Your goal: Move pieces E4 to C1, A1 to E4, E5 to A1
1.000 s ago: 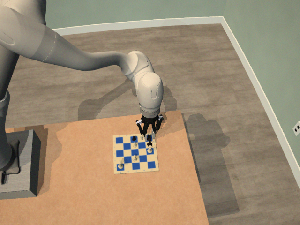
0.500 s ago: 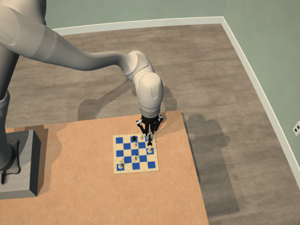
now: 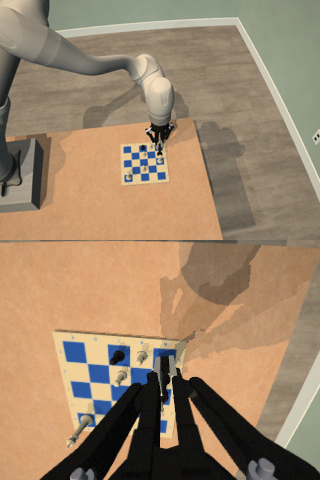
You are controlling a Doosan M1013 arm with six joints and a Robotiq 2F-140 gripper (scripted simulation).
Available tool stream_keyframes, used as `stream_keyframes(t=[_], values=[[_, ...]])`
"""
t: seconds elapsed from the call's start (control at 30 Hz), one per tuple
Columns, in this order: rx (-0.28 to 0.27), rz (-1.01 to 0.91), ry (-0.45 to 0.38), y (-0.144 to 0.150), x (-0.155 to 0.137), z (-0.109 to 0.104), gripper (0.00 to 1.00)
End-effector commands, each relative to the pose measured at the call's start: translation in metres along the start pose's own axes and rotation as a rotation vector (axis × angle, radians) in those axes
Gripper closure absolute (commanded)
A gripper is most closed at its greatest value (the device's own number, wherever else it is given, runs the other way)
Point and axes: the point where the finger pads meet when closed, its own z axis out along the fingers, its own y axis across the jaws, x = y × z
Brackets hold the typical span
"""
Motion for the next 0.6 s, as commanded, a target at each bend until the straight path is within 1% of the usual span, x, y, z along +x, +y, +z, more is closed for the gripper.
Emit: stream_keyframes(t=[0.0, 0.23, 0.33, 0.43, 0.57], values=[[0.000, 0.000, 0.000, 0.000, 0.000, 0.000, 1.00], [0.000, 0.000, 0.000, 0.000, 0.000, -0.001, 1.00], [0.000, 0.000, 0.000, 0.000, 0.000, -0.006, 1.00], [0.000, 0.000, 0.000, 0.000, 0.000, -0.020, 1.00], [0.000, 0.000, 0.000, 0.000, 0.000, -0.048, 1.00]])
